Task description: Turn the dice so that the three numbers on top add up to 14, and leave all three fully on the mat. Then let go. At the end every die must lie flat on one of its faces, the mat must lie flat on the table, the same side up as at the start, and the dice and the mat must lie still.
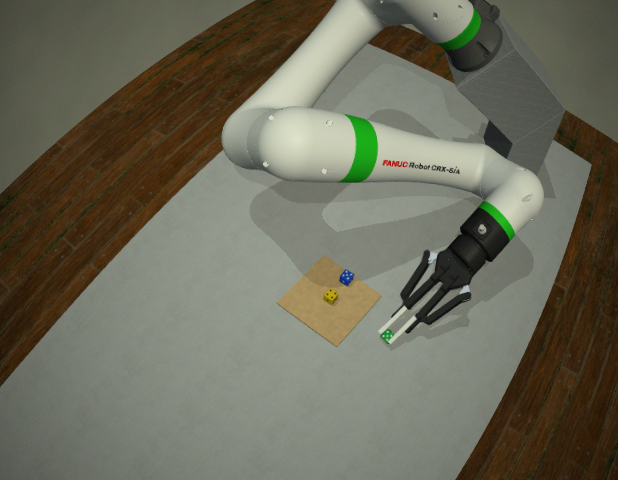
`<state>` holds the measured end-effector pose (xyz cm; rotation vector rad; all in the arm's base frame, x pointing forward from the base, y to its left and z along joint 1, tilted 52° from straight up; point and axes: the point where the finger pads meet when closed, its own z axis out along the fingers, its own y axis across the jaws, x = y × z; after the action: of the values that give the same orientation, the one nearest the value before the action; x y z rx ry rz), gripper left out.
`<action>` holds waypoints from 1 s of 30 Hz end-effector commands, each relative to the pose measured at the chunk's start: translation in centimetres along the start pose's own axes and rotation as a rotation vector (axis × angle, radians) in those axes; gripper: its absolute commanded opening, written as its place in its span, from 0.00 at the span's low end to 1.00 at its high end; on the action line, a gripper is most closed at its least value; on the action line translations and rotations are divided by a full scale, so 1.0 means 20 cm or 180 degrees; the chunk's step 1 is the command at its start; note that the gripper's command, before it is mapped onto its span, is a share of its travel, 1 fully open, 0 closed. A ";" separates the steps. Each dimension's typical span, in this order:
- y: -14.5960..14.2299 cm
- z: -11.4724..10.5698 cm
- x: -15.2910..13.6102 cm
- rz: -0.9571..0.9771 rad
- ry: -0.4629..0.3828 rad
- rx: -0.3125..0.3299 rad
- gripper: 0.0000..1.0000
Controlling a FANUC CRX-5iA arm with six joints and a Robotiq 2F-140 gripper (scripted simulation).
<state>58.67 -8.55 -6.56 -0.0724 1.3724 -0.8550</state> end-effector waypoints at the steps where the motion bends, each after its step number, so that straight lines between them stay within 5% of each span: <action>1: 0.00 0.00 0.00 0.0001 0.0001 0.0000 0.09; 30: 0.00 0.00 0.00 0.0001 0.0001 0.0000 0.21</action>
<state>58.67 -8.55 -6.56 -0.0724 1.3724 -0.8550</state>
